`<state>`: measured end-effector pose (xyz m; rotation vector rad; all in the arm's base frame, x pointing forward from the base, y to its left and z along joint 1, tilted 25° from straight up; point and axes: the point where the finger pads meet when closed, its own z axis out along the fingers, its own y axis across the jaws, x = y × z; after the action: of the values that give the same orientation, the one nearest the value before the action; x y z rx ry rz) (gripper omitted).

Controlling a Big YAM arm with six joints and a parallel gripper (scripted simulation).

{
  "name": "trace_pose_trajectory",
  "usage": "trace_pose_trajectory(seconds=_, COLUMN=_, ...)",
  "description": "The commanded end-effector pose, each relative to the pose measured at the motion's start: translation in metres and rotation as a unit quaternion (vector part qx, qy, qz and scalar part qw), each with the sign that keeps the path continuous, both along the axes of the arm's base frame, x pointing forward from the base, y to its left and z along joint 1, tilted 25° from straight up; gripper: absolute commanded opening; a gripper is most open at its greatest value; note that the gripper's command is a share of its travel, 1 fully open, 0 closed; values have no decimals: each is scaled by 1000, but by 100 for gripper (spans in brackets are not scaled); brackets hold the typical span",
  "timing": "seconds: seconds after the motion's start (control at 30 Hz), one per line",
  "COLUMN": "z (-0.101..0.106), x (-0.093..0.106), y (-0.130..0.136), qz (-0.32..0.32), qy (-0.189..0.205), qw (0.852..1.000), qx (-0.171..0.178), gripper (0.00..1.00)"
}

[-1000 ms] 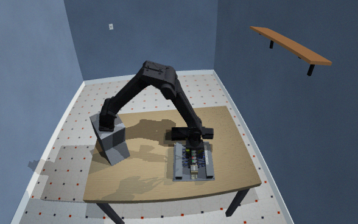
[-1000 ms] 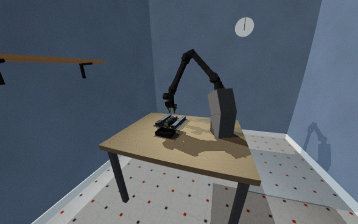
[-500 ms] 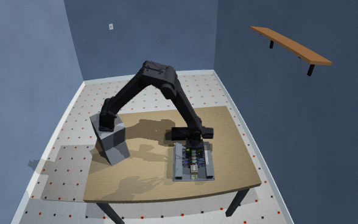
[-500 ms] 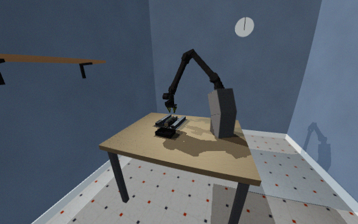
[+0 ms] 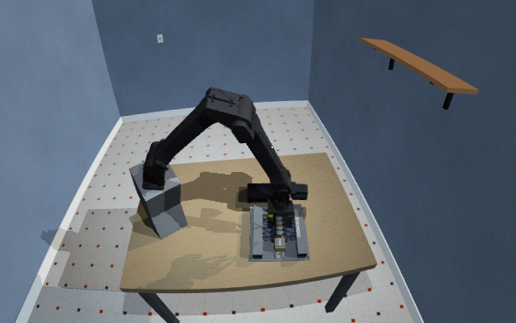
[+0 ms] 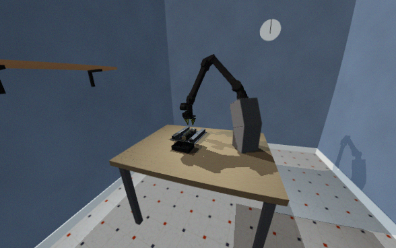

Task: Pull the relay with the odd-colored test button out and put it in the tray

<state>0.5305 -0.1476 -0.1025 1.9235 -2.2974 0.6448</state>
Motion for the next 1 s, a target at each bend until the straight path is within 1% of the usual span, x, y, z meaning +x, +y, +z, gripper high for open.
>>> trace_pose_trajectory(seconds=0.0, z=14, x=11, y=6, qz=11, qy=-13, qw=1000, qx=-2, gripper=59)
trace_pose_trajectory(seconds=0.13, z=16, x=12, y=7, qz=11, qy=-14, qw=1000, qx=-2, gripper=59)
trace_pose_trajectory(seconds=0.33, z=26, x=20, y=10, qz=10, qy=-21, qw=1000, qx=-2, gripper=59)
trace_pose_trajectory(seconds=0.53, z=29, x=24, y=10, qz=9, qy=-26, qw=1000, qx=-2, gripper=59)
trace_pose_trajectory(seconds=0.7, z=29, x=24, y=9, qz=8, qy=-28, qw=1000, qx=-2, gripper=59)
trace_pose_trajectory(seconds=0.97, z=24, x=20, y=8, qz=5, qy=-23, qw=1000, qx=-2, gripper=59)
